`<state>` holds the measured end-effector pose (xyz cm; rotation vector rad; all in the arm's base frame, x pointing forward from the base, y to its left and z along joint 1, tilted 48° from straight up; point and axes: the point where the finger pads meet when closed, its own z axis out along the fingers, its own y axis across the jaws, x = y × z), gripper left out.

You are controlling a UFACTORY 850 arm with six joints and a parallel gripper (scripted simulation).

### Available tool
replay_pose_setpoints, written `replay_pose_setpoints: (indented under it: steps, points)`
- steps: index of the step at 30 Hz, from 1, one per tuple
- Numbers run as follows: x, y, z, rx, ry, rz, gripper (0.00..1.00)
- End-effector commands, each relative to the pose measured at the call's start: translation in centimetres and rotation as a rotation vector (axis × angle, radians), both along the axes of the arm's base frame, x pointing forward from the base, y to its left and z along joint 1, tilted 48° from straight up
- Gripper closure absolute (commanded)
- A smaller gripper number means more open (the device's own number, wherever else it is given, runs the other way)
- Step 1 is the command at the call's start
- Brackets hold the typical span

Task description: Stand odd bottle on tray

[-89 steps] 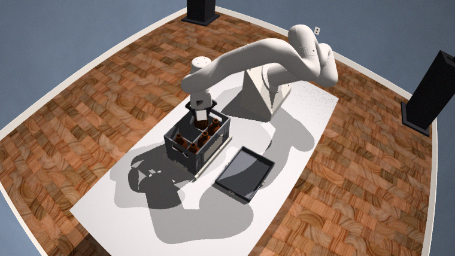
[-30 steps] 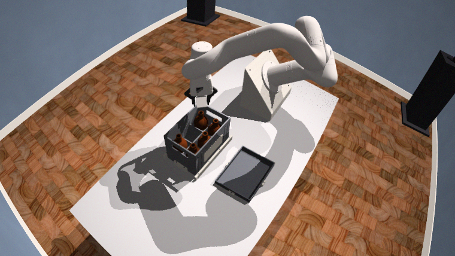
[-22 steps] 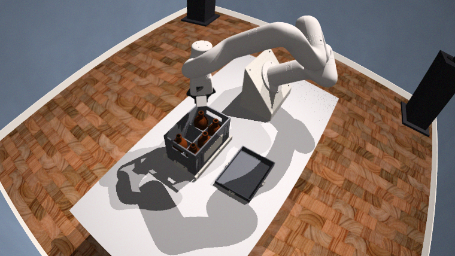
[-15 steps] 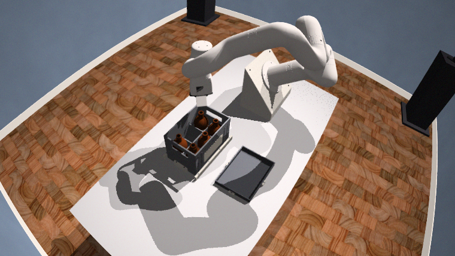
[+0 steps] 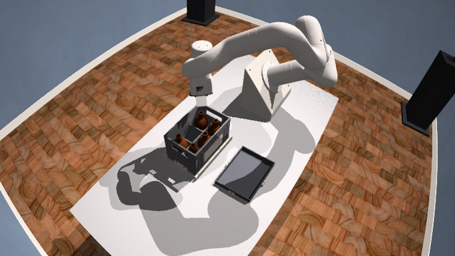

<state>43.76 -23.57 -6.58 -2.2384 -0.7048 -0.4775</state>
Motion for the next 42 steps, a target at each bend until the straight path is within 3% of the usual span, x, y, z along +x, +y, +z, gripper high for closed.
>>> replay_pose_setpoints:
  steps: [1,12,15,21,29,30,42]
  points:
    - [0.1,-0.1,0.0,-0.001,-0.001,-0.001,1.0]
    - [0.2,0.3,0.6,-0.001,-0.001,-0.001,1.0]
    - [0.8,2.9,3.6,-0.001,-0.001,-0.001,1.0]
    - [1.0,5.4,6.3,-0.001,-0.001,-0.001,1.0]
    - [1.0,5.7,6.6,-0.001,-0.001,-0.001,1.0]
    - [1.0,5.7,6.6,-0.001,-0.001,-0.001,0.35]
    - [1.0,5.7,6.6,-0.001,-0.001,-0.001,0.35]
